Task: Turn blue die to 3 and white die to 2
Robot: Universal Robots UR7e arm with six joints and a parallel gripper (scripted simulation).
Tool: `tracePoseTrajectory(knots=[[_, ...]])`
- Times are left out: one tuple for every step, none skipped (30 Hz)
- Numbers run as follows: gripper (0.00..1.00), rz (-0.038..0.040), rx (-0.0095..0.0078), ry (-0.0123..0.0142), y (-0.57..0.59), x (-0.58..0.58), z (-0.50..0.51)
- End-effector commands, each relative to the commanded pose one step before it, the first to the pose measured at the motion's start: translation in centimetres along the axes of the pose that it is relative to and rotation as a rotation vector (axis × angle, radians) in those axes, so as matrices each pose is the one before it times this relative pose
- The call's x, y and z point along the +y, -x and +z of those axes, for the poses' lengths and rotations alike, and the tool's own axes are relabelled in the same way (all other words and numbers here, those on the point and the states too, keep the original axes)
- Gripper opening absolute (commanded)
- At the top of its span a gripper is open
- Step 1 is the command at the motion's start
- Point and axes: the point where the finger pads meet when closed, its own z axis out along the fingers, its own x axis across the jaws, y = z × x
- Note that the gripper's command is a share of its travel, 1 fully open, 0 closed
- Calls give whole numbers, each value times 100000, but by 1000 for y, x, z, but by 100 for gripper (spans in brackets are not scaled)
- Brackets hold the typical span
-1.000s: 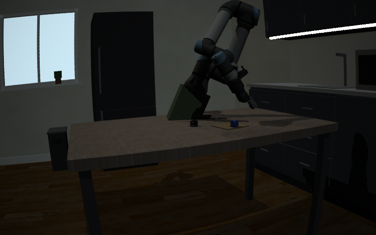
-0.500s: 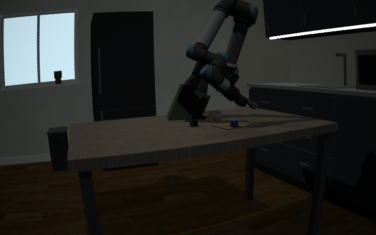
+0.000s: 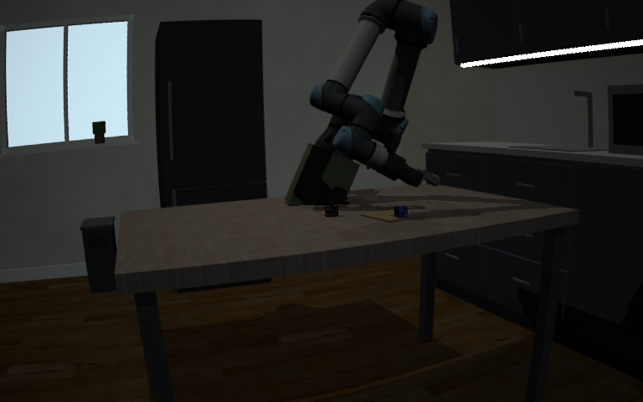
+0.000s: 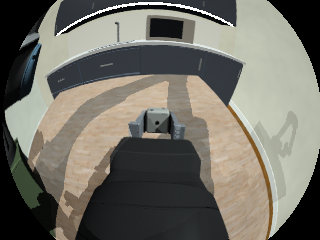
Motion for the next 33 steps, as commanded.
tracePoseTrajectory(knots=[[57, -347, 396, -2534, -88, -125, -143], [57, 0, 1, -23, 0, 0, 0], [57, 0, 0, -3, 0, 0, 0], [57, 0, -1, 0, 0, 1, 1], [57, 0, -3, 0, 0, 8, 4], [57, 0, -9, 0, 0, 21, 11], [57, 0, 0, 0, 0, 0, 0], [57, 0, 0, 0, 0, 0, 0], [57, 0, -16, 1, 0, 38, 20], [57, 0, -25, 1, 0, 60, 31], [57, 1, -34, 2, 0, 83, 43], [57, 1, -45, 2, 0, 109, 57], [57, 1, -44, 2, 0, 136, 71], [57, 0, 0, 0, -1, 164, 86], [57, 0, 0, 0, 0, 191, 100], [57, 0, 0, 0, -1, 215, 112], [57, 0, 0, 0, 0, 238, 124], [57, 0, 0, 0, -2, 258, 134], [57, 0, 0, 0, -1, 275, 144], [57, 0, 0, 0, -1, 290, 151], [57, 0, 0, 0, -2, 300, 157], [57, 0, 0, 0, -1, 308, 161], [57, 0, 0, 0, -1, 311, 163], [57, 0, 0, 0, 0, 0, 0], [57, 0, 0, 0, 0, 0, 0], [57, 0, 0, 0, -2, 311, 162], [57, 0, 0, 0, -1, 307, 160], [57, 0, 0, 0, -1, 299, 156], [57, 0, 0, 0, -1, 288, 150], [57, 0, 0, 0, -1, 273, 143], [57, 0, 0, 0, 0, 256, 134], [57, 0, 0, 0, -1, 235, 123], [57, 0, 0, 0, 0, 212, 111]])
